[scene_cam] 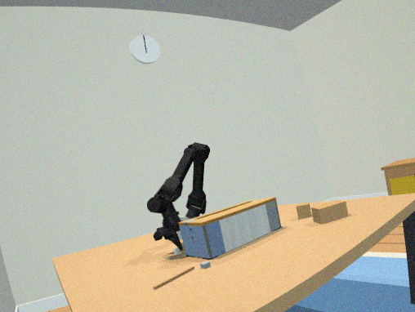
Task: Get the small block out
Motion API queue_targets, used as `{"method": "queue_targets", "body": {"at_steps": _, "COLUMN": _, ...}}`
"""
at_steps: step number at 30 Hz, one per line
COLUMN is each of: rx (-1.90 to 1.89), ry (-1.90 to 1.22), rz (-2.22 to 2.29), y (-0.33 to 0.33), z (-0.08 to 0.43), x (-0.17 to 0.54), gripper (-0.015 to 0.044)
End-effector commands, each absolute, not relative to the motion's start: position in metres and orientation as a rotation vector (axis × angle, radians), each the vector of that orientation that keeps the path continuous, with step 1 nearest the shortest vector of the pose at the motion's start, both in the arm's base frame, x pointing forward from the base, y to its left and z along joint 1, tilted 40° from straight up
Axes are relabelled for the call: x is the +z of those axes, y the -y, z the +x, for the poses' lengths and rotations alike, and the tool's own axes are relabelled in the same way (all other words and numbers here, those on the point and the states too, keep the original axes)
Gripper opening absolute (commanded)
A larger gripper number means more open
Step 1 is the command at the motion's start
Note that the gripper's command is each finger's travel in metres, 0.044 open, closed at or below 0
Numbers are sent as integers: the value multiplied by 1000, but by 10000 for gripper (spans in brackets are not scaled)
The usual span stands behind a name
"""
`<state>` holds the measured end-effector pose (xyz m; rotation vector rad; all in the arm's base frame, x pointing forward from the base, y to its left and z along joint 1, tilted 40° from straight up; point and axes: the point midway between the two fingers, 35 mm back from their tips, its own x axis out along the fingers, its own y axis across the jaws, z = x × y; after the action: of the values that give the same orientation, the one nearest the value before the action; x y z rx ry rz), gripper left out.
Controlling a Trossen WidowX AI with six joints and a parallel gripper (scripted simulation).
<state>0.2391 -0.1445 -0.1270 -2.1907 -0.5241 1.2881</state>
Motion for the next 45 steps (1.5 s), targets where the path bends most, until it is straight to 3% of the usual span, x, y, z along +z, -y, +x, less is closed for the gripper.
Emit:
{"method": "queue_targets", "body": {"at_steps": 1, "rx": 1290, "ry": 511, "rz": -2210, "y": 162, "z": 240, "x": -113, "gripper": 0}}
{"method": "queue_targets", "body": {"at_steps": 11, "rx": 1292, "ry": 493, "rz": -2188, "y": 182, "z": 236, "x": -84, "gripper": 0}}
{"method": "queue_targets", "body": {"at_steps": 45, "rx": 1279, "ry": -190, "rz": -1853, "y": 203, "z": 207, "x": 21, "gripper": 0}}
